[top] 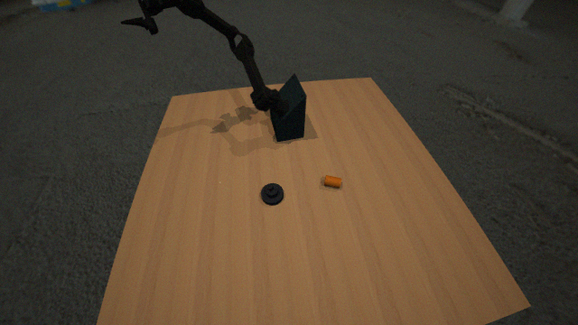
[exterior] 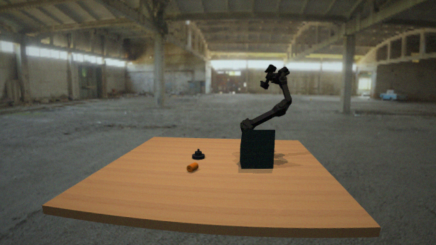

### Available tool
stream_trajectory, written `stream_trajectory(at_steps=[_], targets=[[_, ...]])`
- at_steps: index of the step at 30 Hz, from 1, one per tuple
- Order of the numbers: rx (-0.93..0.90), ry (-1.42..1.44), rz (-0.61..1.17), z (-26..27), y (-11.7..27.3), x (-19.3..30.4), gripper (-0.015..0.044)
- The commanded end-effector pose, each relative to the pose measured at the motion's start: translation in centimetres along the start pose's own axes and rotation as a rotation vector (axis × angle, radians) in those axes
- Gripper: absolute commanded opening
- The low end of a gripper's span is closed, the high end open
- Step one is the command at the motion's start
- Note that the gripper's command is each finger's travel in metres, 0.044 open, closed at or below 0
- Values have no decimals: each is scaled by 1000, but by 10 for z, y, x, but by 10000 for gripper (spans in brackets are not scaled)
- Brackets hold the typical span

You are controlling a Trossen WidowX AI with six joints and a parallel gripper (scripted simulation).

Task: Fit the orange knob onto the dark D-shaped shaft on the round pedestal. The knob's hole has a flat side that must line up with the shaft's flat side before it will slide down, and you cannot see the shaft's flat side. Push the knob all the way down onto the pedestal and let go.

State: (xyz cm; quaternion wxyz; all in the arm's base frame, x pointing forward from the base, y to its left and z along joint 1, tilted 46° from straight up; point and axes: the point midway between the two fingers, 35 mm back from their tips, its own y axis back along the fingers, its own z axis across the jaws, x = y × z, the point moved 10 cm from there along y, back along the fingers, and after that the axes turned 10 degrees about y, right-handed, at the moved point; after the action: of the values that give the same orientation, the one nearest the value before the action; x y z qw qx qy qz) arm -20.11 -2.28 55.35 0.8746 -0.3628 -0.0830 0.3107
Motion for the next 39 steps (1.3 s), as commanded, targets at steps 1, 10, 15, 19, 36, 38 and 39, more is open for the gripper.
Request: stream_trajectory(at_steps=[1,10,15,19,36,38,39], targets=[[-2,5,10,0,-1,2,426],[128,275,315,-30,-88,100,440],[189,478,534,-63,-127,178,440],[232,645,708,-92,-144,245,440],[140,1401,1545,-239,-72,509,440],[107,1492,1647,-258,-50,534,440],[88,1537,1699,-267,-38,545,440]])
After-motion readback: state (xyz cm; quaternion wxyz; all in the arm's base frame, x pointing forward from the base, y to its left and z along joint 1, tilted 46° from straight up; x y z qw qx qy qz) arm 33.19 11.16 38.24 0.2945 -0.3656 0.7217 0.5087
